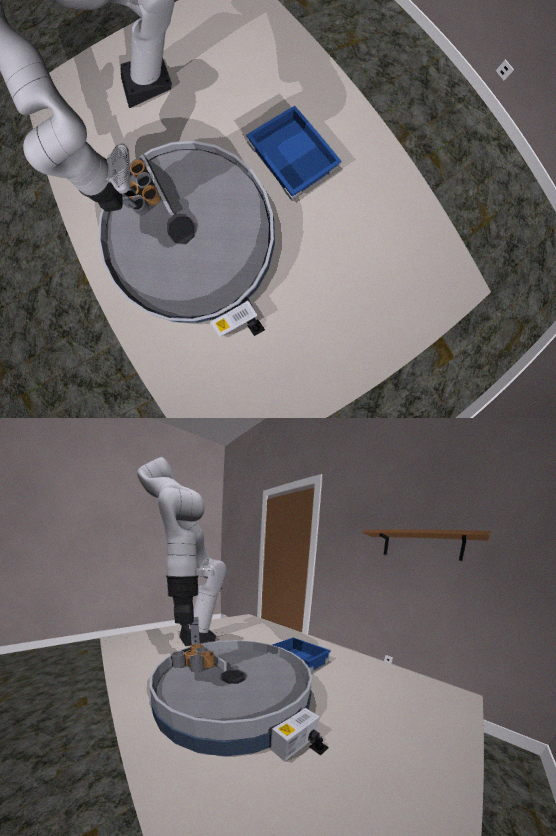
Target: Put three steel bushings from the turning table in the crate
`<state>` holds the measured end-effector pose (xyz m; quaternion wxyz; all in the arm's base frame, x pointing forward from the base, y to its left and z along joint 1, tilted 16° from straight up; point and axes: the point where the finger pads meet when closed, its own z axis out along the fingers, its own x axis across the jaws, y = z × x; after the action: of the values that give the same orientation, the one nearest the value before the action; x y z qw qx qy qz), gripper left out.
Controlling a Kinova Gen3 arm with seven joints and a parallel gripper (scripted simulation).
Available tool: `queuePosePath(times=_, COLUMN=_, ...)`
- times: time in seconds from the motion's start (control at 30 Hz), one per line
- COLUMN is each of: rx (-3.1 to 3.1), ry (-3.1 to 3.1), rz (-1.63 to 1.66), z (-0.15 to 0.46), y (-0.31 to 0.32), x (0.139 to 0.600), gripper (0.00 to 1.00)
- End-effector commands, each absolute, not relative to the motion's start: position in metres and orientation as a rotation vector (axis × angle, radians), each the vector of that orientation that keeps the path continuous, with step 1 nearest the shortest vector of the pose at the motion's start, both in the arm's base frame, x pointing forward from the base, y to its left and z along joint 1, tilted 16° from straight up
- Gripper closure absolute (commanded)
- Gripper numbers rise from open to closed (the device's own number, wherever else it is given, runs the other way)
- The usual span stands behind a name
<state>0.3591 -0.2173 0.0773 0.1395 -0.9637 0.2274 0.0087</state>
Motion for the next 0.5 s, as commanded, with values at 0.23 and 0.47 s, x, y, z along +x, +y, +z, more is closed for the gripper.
queuePosePath(times=0.23, rx=-2.786, ry=0.658, rz=0.023, z=0.0779, y=-0.2177, x=0.3594, gripper=0.55)
queuePosePath(times=0.47, rx=-2.786, ry=0.658, rz=0.023, z=0.0779, y=-0.2177, x=0.3594, gripper=0.55)
